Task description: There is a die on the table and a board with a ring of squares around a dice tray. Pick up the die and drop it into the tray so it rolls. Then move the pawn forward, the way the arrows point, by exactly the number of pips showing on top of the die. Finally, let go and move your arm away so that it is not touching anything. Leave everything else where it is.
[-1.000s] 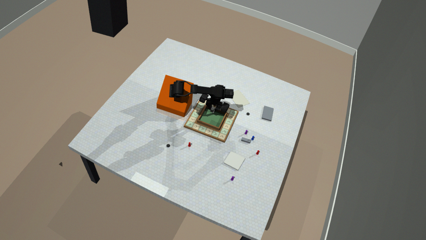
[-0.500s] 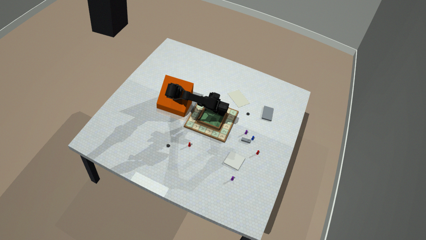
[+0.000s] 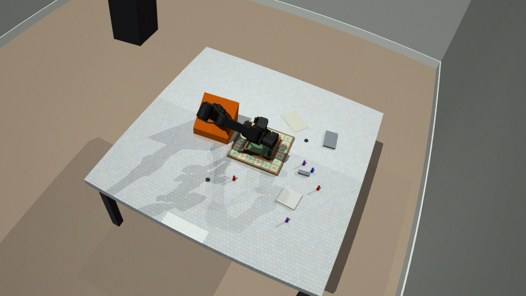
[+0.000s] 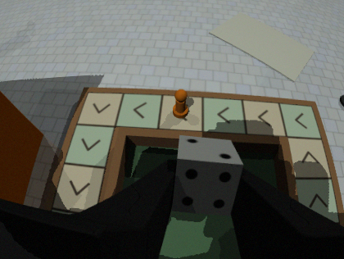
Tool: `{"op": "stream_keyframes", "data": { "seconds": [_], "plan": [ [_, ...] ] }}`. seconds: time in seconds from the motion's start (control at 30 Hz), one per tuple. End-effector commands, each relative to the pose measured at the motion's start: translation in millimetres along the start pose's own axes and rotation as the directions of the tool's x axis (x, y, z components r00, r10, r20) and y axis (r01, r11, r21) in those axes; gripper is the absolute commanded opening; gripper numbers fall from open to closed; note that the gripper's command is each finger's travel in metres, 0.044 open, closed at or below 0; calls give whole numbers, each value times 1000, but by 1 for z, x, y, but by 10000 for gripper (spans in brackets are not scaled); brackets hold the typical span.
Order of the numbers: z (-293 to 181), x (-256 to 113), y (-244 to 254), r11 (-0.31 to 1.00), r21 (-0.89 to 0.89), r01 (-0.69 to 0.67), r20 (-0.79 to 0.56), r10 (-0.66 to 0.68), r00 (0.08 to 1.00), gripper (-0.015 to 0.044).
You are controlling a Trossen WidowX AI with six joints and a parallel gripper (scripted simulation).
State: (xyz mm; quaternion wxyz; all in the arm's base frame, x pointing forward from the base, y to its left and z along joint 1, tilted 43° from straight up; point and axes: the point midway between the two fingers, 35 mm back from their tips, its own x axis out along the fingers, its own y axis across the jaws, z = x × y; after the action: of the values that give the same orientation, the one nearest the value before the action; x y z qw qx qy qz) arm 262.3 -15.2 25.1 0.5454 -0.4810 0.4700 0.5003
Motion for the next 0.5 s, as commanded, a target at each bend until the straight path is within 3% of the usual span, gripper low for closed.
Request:
{"op": "stream_keyframes", "data": {
  "seconds": [0.0,0.47],
  "plan": [
    [5,-27,-10,1000,-10,28,11,-28,1000,0],
    [3,-24,-8,1000,-4,26,4,-26,1000,0]
  ]
}}
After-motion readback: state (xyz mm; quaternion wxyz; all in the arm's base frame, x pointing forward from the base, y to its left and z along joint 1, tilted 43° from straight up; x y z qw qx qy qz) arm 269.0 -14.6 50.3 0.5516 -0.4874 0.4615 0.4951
